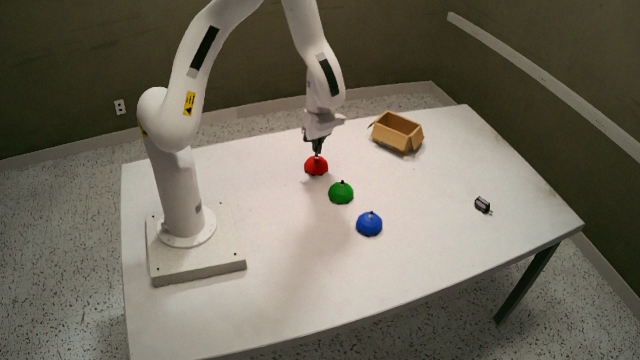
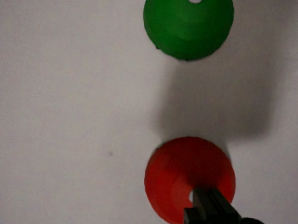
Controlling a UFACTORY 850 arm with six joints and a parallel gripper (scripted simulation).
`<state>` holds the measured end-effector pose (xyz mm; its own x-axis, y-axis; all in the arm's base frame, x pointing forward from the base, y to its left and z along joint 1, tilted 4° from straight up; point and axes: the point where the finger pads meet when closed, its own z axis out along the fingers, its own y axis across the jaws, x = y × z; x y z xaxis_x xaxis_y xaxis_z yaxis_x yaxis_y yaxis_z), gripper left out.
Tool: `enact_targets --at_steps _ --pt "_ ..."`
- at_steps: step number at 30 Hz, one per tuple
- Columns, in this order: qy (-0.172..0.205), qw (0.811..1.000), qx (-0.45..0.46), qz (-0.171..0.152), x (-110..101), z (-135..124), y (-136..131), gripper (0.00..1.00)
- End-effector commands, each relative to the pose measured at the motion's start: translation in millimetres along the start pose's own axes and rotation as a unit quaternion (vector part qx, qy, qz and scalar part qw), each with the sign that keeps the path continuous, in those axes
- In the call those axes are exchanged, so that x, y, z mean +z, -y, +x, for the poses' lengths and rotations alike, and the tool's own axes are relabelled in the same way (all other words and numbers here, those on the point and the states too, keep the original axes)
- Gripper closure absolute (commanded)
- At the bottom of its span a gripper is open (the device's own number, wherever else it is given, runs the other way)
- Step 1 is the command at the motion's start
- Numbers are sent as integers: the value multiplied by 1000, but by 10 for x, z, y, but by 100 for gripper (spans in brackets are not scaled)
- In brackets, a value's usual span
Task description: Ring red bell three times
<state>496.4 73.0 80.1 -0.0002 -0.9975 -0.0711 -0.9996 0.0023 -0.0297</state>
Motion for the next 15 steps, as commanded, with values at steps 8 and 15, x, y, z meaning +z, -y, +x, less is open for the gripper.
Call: enact_targets --at_steps 8,15 --pt "0 1000 0 1 37 -1 9 100" --pt "0 1000 0 1 88 -1 9 100"
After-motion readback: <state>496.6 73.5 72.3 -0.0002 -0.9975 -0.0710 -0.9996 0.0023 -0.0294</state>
